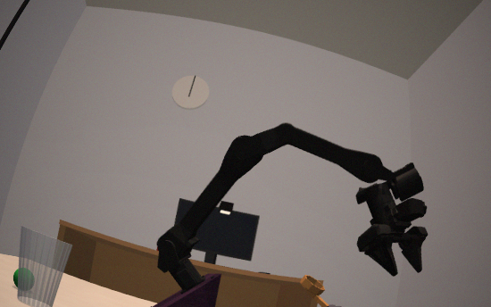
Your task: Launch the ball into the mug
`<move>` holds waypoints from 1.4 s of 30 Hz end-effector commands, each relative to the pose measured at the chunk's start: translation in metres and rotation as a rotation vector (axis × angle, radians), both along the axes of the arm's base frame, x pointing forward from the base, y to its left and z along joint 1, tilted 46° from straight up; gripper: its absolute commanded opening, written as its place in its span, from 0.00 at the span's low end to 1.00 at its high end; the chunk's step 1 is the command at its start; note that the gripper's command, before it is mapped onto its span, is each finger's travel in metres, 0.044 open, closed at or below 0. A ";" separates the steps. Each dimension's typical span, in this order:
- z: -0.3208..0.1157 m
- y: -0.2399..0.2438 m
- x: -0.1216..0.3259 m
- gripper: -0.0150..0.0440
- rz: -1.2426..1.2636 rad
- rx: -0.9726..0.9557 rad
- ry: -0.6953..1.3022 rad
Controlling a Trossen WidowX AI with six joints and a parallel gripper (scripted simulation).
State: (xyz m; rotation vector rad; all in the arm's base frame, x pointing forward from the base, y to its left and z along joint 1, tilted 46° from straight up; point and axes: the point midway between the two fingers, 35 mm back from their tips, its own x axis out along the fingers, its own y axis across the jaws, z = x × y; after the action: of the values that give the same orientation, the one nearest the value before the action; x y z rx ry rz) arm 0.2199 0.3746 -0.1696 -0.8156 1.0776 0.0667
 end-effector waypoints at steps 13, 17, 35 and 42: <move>0.052 0.054 0.124 1.00 0.460 0.048 0.071; 0.062 0.058 0.143 1.00 0.538 0.037 0.059; 0.067 0.053 0.146 1.00 0.529 0.038 0.048; 0.068 0.054 0.146 1.00 0.523 0.039 0.043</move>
State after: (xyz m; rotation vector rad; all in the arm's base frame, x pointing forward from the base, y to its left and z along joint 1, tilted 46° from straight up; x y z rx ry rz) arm 0.3662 0.4283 -0.1012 -1.0472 0.8766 0.5457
